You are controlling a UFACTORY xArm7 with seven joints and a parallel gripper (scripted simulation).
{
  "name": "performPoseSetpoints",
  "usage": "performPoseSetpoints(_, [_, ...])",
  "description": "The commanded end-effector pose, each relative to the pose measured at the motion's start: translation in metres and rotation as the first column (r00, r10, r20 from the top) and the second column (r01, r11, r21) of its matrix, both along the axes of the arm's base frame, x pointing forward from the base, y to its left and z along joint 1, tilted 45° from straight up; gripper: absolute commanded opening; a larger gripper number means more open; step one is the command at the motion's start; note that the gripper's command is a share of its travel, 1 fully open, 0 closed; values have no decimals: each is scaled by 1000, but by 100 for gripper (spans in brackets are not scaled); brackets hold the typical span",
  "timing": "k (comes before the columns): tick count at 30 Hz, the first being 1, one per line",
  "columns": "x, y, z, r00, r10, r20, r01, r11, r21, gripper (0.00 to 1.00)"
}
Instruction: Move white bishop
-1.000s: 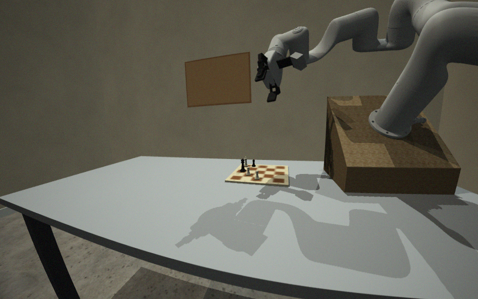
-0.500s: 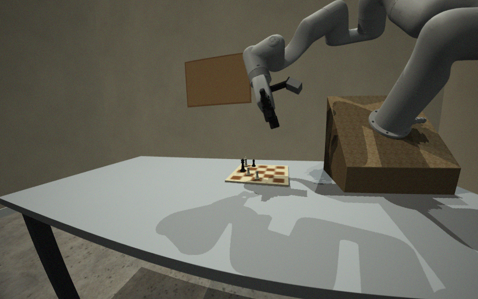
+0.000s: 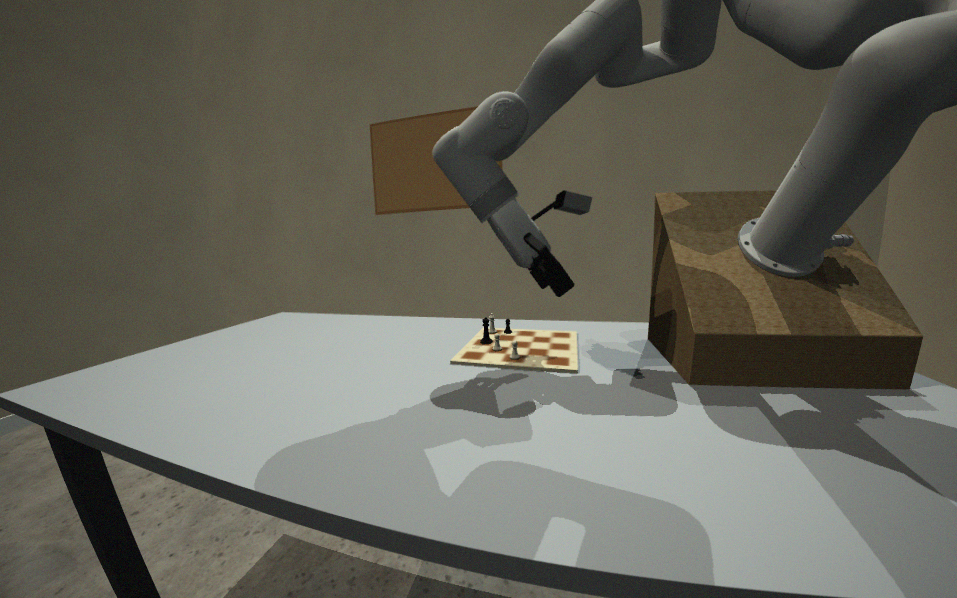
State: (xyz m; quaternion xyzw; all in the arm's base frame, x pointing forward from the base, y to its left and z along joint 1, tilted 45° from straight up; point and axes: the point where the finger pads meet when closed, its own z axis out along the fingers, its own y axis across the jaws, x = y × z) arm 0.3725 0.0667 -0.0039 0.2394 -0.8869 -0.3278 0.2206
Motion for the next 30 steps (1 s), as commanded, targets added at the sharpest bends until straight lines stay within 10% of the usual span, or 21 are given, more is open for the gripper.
performPoseSetpoints(1, [3, 11, -13, 970, 242, 27, -237, 963, -131, 100])
performPoseSetpoints(14, [26, 36, -11, 775, 631, 39, -573, 727, -378, 100])
performPoseSetpoints(30, [74, 114, 45, 347, 936, -62, -706, 216, -675, 100])
